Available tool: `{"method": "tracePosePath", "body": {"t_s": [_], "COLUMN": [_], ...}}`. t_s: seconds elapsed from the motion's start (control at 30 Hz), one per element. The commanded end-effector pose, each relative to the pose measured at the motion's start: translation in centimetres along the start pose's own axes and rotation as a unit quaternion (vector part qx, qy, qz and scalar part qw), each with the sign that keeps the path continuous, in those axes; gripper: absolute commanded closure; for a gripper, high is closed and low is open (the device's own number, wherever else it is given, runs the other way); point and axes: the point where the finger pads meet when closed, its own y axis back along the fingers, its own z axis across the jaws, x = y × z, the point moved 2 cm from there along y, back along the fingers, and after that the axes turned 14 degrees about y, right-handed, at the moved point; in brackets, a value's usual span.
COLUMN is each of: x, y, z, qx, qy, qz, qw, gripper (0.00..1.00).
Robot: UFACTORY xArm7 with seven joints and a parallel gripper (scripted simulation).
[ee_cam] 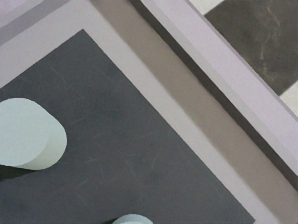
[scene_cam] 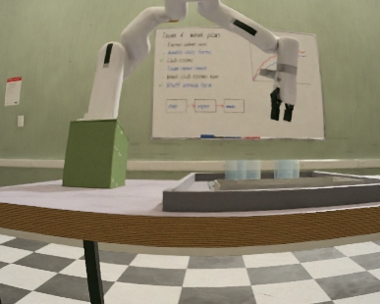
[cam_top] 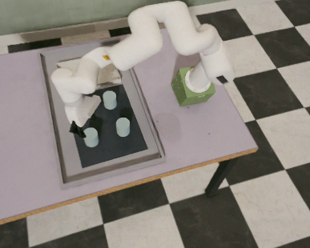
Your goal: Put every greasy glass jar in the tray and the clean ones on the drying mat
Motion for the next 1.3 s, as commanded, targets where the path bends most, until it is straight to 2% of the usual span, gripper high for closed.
{"method": "tracePosePath", "body": {"t_s": [0.0,1.1,1.27], "x": [-0.12,-0.12,0.27], "y": [0.31,0.31,0.96], "z": [0.08,0.08,-0.15], "qx": [-0.001,-0.001,0.006], "qy": [0.000,0.000,-0.037], "qz": [-0.003,-0.003,-0.008], "qw": [1.000,1.000,0.999], "gripper": [0.00,0.00,0.00]}}
